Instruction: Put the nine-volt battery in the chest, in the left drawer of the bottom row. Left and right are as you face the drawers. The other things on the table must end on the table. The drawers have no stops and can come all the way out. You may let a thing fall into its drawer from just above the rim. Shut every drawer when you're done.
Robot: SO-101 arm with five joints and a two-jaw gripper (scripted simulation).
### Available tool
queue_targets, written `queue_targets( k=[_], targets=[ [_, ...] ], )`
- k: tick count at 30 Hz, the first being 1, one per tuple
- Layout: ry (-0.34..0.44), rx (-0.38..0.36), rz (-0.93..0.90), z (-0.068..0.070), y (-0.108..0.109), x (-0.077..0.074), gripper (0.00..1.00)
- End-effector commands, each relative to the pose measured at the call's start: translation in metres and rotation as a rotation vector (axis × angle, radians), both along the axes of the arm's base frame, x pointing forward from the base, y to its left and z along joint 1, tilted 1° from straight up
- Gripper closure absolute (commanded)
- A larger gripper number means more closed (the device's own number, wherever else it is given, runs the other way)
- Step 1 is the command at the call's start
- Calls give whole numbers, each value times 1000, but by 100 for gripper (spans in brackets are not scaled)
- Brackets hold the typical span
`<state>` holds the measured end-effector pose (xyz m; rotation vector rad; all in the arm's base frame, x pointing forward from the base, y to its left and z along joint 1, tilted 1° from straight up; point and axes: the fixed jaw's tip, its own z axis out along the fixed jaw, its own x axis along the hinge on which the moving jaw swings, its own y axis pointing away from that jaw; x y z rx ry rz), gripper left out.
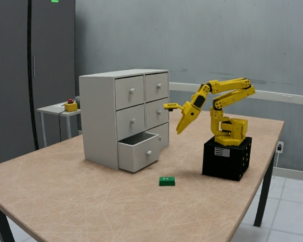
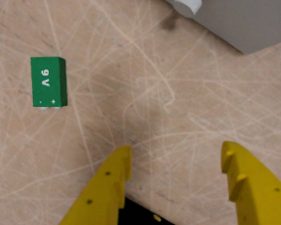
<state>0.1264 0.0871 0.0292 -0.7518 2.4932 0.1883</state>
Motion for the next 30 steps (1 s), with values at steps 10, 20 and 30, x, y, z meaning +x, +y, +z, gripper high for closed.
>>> queue_targets(
  k=[10, 20, 30],
  targets=[
    [13, -14, 3, -4, -3, -3, 79],
    [-168, 97, -7, 62, 1, 5, 76],
    [-348, 208, -16, 119, -12, -14, 74]
  ],
)
